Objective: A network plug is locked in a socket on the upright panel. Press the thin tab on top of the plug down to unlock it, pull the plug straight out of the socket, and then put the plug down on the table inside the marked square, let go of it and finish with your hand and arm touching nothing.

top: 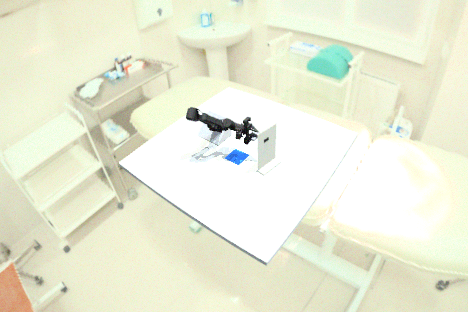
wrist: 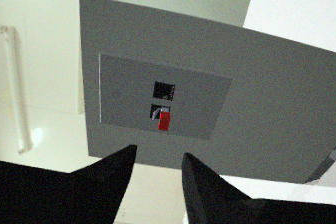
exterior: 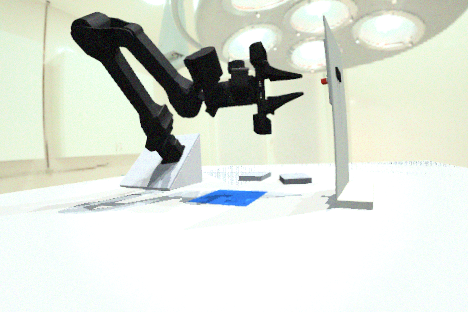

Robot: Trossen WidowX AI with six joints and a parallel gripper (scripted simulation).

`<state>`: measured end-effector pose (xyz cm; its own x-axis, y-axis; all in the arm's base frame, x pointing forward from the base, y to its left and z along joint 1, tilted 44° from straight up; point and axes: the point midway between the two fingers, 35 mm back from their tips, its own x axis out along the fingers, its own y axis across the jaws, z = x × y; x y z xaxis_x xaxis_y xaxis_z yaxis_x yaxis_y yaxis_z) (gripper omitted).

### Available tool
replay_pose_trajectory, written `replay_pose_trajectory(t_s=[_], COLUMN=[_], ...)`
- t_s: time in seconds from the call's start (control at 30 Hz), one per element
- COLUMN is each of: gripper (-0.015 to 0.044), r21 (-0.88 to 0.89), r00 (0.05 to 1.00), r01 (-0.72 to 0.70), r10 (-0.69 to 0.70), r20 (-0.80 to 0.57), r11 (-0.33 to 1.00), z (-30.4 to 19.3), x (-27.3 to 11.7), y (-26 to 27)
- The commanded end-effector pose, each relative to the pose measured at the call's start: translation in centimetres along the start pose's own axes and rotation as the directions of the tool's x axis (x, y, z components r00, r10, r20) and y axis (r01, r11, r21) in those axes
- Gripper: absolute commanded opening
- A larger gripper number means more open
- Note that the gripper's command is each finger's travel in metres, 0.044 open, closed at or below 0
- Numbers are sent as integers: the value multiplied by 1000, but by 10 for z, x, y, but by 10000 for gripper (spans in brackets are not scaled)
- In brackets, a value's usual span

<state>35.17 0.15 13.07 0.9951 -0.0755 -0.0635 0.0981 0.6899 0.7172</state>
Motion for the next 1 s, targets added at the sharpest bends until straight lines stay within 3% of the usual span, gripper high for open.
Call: replay_pose_trajectory(t_s=[0.0,0.97], gripper=[156,156], r21=[4,2], r00=[1000,1000], r01=[-4,-7], r10=[4,7], r20=[-2,1], r11=[1000,1000], z=[1,14], x=[6,48], y=[1,1])
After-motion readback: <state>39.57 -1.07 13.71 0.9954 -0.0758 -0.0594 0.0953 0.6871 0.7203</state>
